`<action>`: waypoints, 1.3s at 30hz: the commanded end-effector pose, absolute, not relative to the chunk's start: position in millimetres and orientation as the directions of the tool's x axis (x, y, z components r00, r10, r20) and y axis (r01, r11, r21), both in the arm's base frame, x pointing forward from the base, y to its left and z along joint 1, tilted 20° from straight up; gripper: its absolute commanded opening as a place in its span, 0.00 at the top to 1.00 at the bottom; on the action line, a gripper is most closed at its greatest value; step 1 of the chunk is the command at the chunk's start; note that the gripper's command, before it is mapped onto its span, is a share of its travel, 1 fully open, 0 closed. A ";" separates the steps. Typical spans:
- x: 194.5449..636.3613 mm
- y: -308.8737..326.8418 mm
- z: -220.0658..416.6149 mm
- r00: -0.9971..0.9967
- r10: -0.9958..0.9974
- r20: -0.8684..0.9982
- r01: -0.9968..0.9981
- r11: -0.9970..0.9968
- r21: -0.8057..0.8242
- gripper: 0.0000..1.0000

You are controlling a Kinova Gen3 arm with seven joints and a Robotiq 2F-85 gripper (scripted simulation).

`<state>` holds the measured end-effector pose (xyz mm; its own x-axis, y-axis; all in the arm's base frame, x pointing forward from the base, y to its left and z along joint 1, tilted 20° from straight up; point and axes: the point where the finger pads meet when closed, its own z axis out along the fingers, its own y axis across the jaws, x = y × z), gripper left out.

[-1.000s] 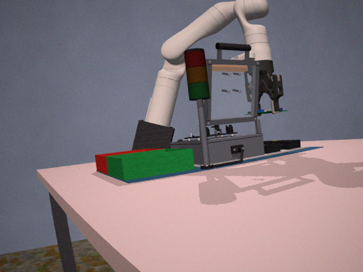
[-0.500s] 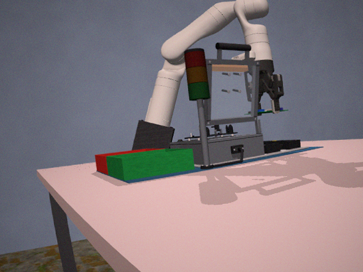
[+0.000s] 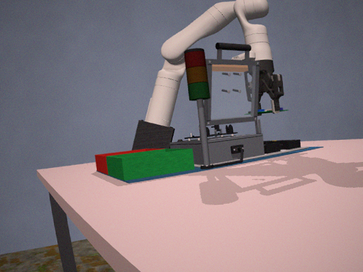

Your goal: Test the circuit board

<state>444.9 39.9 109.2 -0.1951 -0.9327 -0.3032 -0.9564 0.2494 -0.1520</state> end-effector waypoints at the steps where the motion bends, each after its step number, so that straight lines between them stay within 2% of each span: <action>1: 442.2 37.4 110.2 -0.198 -0.931 -0.306 -0.956 0.252 -0.149 0.23; 13: 430.4 14.2 103.7 -0.198 -0.931 -0.306 -0.956 0.252 -0.150 0.23; 39: 376.6 -92.8 74.3 -0.203 -0.930 -0.305 -0.954 0.258 -0.152 0.23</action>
<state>384.1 -78.1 79.3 -0.1819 -0.9364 -0.3002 -0.9589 0.2365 -0.1567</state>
